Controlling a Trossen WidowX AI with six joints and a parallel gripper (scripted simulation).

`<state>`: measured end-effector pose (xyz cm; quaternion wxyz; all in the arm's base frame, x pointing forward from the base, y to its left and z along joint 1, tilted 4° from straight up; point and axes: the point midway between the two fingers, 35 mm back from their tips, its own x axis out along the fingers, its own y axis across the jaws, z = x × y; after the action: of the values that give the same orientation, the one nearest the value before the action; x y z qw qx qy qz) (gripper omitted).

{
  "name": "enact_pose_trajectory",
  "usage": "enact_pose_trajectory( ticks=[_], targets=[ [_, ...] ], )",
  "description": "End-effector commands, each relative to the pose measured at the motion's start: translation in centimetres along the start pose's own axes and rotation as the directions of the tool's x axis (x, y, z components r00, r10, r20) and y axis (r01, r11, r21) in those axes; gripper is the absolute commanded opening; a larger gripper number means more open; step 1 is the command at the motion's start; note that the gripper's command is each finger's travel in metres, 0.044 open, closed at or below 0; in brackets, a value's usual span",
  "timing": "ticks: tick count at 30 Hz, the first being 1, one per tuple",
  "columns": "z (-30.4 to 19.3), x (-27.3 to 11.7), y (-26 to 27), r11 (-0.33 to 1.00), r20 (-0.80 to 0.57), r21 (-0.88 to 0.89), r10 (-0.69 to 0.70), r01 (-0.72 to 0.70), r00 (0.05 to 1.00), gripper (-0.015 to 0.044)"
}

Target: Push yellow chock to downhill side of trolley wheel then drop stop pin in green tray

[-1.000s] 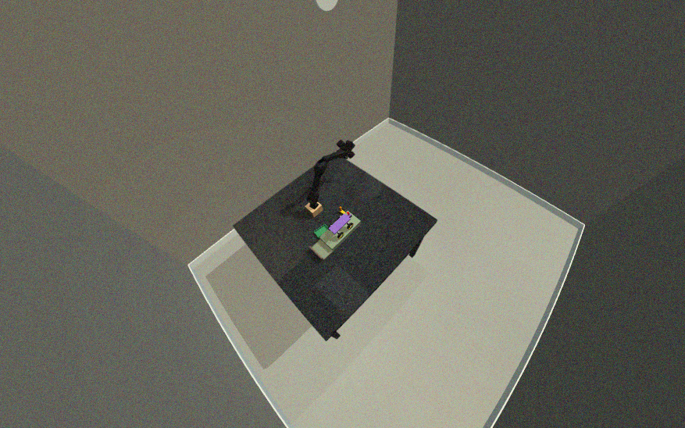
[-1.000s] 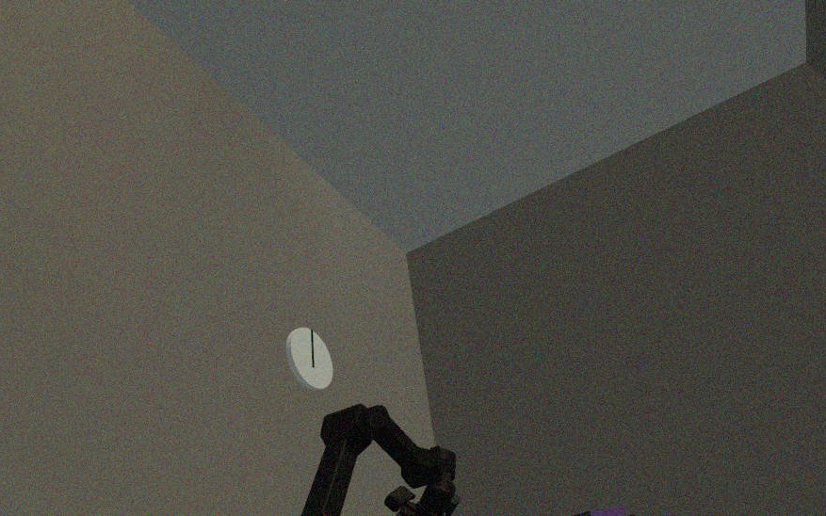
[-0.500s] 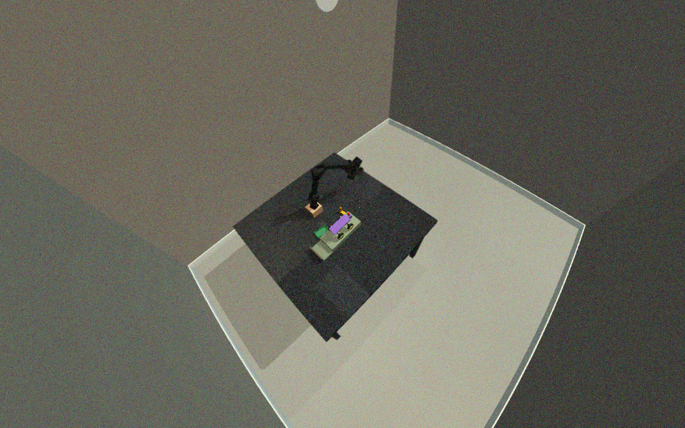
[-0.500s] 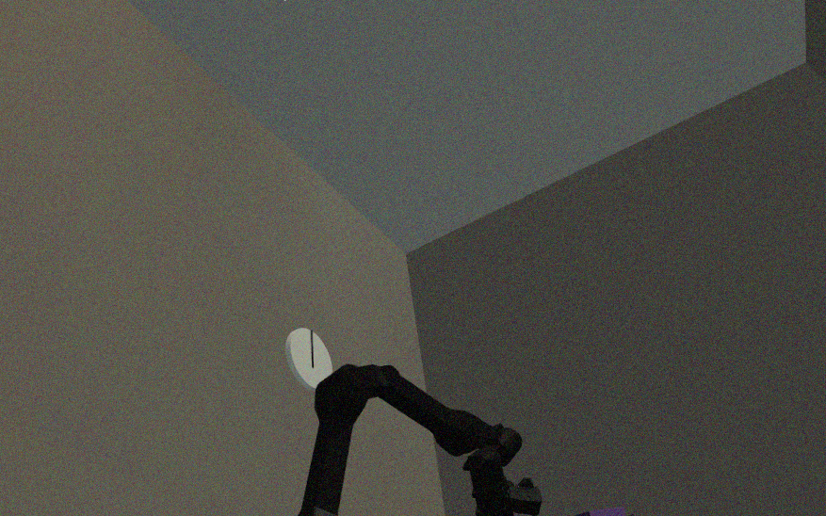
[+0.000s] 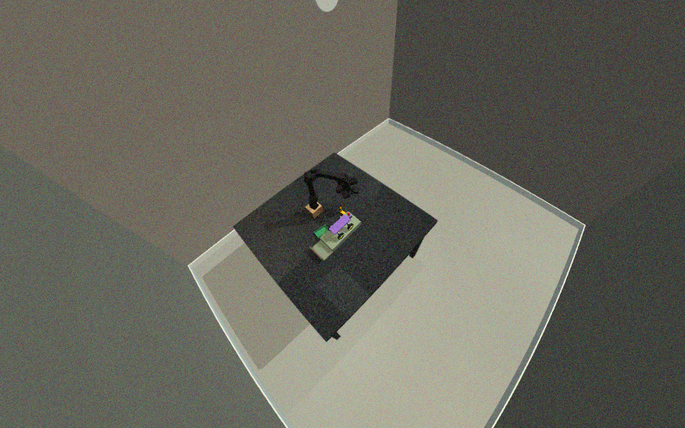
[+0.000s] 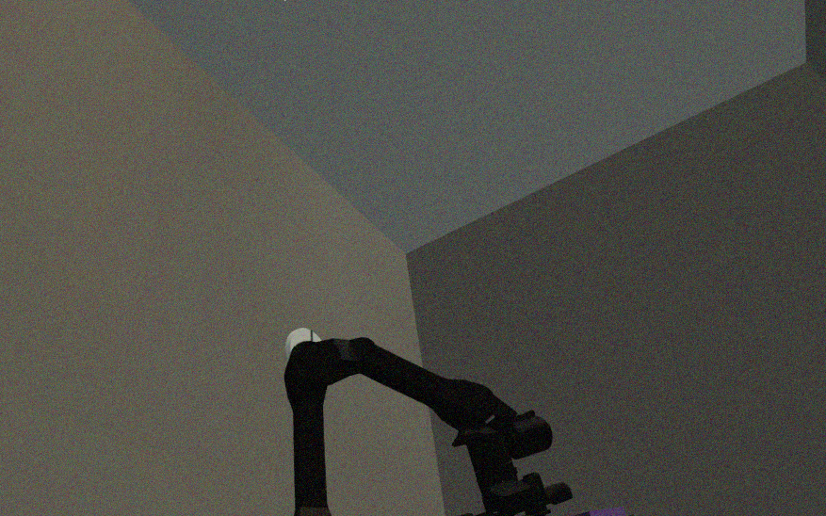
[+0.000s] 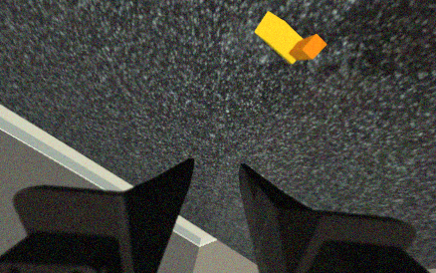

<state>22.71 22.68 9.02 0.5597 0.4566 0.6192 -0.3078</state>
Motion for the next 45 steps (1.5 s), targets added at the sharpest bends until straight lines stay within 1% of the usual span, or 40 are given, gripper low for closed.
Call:
enact_pose_trajectory(
  ticks=[1,4,6,14,28,34,45],
  targets=[
    [5.1,-0.4,-3.2,0.961,0.121,0.271,-0.081,0.046,0.989,0.019],
    [8.3,-0.9,-5.8,0.89,0.194,0.455,-0.147,0.044,0.97,0.019],
    [8.9,-1.0,-6.4,0.868,0.209,0.494,-0.164,0.04,0.964,0.019],
    [9.0,-1.0,-6.4,0.868,0.209,0.494,-0.164,0.04,0.964,0.019],
    [9.9,3.2,-7.1,0.868,0.209,0.494,-0.164,0.04,0.964,0.019],
    [9.9,3.5,-7.2,0.868,0.209,0.494,-0.164,0.04,0.964,0.019],
    [10.3,5.2,-7.4,0.868,0.209,0.494,-0.164,0.04,0.964,0.019]
  ],
)
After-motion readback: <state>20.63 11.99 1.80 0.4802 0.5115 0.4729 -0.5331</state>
